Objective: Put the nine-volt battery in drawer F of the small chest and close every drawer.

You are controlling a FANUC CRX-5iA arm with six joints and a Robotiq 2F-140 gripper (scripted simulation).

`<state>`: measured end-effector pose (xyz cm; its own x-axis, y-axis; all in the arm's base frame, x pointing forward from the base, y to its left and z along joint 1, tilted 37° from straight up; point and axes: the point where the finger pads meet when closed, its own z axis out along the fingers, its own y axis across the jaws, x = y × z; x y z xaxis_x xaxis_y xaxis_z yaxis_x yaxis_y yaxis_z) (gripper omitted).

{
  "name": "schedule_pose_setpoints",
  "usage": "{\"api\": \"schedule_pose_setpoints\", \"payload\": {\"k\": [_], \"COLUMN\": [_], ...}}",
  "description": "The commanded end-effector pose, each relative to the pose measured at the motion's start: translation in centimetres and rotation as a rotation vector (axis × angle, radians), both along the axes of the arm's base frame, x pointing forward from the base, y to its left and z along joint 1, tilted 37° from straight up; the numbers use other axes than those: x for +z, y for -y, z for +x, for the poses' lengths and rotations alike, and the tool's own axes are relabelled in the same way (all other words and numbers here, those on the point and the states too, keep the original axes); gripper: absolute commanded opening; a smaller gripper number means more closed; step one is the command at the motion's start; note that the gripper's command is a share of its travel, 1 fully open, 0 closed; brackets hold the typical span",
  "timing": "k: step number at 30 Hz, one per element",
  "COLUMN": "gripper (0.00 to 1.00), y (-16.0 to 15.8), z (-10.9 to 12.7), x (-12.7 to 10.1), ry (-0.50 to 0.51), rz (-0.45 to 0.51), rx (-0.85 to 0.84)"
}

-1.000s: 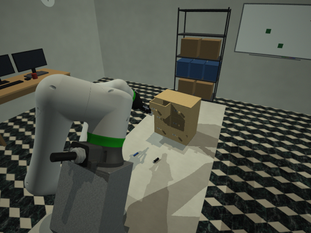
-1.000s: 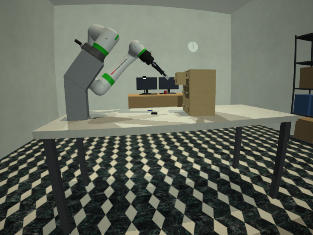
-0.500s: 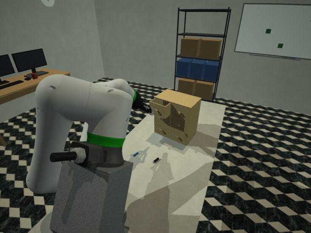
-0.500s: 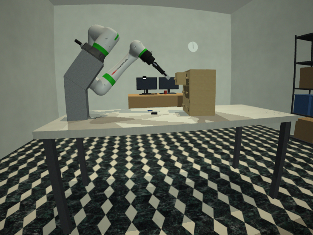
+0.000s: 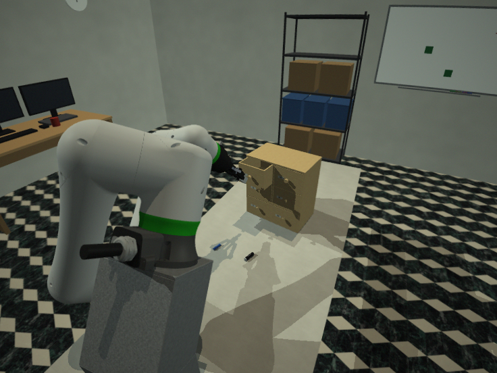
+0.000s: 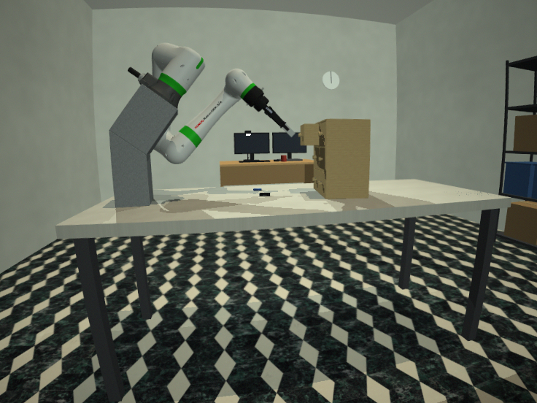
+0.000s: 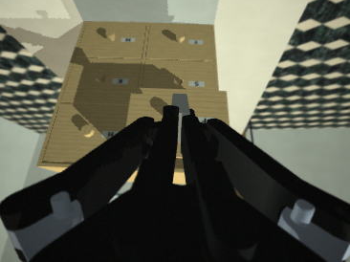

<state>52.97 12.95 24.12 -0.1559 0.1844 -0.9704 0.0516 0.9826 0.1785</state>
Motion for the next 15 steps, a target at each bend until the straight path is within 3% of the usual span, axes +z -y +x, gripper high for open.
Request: {"api": "schedule_pose_setpoints", "payload": {"k": [1,15], "gripper": [0.00,0.00], "y": [0.1,0.4], "z": [0.5,2.2], "x": [0.4,1.6], "ry": [0.000,0.000], "rz": [0.000,0.000], "rx": [0.000,0.000]}}
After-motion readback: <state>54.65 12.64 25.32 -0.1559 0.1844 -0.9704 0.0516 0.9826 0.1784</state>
